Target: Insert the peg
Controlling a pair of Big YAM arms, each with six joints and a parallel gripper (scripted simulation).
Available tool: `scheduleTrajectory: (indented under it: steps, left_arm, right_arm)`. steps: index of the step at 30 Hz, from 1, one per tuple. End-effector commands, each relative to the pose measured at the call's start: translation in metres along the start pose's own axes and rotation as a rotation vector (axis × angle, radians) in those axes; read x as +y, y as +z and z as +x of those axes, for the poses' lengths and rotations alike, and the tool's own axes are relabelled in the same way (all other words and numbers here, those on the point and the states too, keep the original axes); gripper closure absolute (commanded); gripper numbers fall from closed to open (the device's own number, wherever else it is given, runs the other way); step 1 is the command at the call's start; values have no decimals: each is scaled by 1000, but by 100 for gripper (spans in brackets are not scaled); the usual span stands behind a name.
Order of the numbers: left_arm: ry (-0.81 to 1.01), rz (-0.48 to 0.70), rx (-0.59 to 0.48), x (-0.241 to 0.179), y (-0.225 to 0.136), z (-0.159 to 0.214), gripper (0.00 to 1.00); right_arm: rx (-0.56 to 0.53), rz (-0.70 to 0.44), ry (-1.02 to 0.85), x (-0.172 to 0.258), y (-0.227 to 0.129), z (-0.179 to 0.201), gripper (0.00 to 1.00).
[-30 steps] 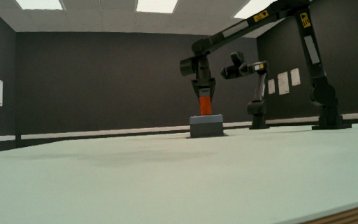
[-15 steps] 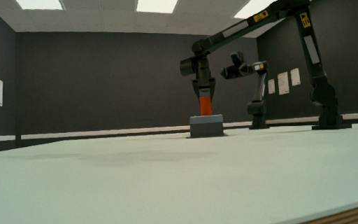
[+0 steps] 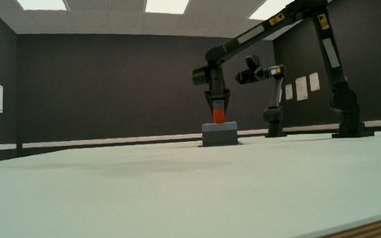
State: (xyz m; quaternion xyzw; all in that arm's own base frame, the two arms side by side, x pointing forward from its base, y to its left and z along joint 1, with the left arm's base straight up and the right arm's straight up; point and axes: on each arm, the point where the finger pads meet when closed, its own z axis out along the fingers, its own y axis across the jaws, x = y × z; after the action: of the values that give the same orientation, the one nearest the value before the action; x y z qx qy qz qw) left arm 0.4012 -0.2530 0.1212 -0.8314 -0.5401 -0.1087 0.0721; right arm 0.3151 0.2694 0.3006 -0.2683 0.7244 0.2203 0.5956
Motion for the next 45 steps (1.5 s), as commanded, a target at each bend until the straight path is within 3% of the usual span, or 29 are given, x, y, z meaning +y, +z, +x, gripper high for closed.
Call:
scheduleTrajectory:
  steps: [1, 9, 10, 20, 23, 35, 38, 43, 45]
  left_arm:
    - [7, -15, -4, 6, 7, -8, 60]
    - [11, 9, 0, -3, 14, -11, 60]
    - [-11, -51, -16, 16, -13, -2, 60]
    - [-9, -44, -14, 17, -22, 7, 60]
    - [-12, -55, -17, 16, -27, 3, 31]
    - [-28, -120, -35, 12, -77, 1, 30]
    - [-17, -77, -23, 14, -67, -4, 0]
    - [-28, -120, -38, 9, -116, 2, 0]
    - [-28, -120, -38, 9, -120, 2, 0]
  right_arm:
    - [-46, 8, 2, -3, 0, -23, 0]
    - [-46, 8, 2, -3, 0, -23, 0]
    - [-46, 8, 2, -3, 0, -23, 0]
    - [-46, 8, 2, -3, 0, -23, 0]
    - [-46, 8, 2, -3, 0, -23, 0]
    - [-46, 8, 2, -3, 0, -23, 0]
    - [-46, 8, 2, -3, 0, -23, 0]
    - [-46, 8, 2, -3, 0, -23, 0]
    - [-46, 8, 2, -3, 0, -23, 0]
